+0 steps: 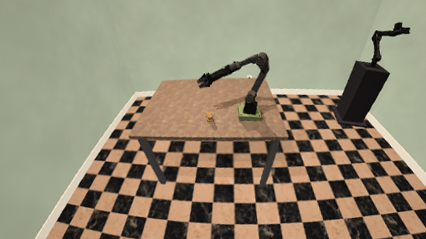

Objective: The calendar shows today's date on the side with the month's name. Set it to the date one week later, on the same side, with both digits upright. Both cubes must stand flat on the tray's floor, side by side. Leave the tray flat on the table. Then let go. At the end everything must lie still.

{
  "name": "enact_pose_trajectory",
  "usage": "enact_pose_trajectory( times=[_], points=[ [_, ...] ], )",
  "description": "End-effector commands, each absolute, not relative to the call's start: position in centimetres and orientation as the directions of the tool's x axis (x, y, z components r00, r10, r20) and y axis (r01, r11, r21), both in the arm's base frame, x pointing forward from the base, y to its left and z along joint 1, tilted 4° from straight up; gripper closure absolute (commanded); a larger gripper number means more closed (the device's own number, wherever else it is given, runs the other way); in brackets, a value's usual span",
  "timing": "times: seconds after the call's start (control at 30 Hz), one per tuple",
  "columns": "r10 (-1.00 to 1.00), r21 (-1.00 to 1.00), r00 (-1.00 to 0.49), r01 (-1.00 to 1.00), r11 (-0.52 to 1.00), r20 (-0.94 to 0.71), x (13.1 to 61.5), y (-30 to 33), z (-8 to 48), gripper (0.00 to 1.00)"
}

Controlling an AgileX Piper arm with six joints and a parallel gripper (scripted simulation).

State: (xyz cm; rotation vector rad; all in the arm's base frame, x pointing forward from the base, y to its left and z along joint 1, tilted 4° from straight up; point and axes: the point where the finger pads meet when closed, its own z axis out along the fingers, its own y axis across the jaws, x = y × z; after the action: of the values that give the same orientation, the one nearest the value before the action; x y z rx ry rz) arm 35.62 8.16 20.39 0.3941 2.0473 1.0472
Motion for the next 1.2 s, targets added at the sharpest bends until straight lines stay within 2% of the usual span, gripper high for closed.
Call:
enact_pose_trajectory(
  times=[0.0, 0.7, 0.83, 0.93, 1.03, 1.1, 1.17],
  points=[
    [0.575, 0.788, -0.642, -0.075, 0.611, -0.507, 35.6, 8.2, 20.4, 0.0],
    [0.537, 0.77, -0.659, -0.101, 0.63, -0.526, 35.5, 8.6, 20.2, 0.0],
    [0.391, 0.698, -0.707, -0.202, 0.687, -0.589, 35.0, 10.3, 19.5, 0.0],
    [0.18, 0.594, -0.738, -0.346, 0.727, -0.65, 34.0, 12.1, 18.3, 0.0],
    [-0.007, 0.501, -0.733, -0.471, 0.726, -0.68, 33.1, 13.3, 17.1, 0.0],
    [-0.007, 0.501, -0.733, -0.471, 0.726, -0.68, 33.1, 13.3, 17.1, 0.0],
    [-0.191, 0.409, -0.699, -0.592, 0.695, -0.689, 32.1, 14.2, 15.9, 0.0]
  ],
)
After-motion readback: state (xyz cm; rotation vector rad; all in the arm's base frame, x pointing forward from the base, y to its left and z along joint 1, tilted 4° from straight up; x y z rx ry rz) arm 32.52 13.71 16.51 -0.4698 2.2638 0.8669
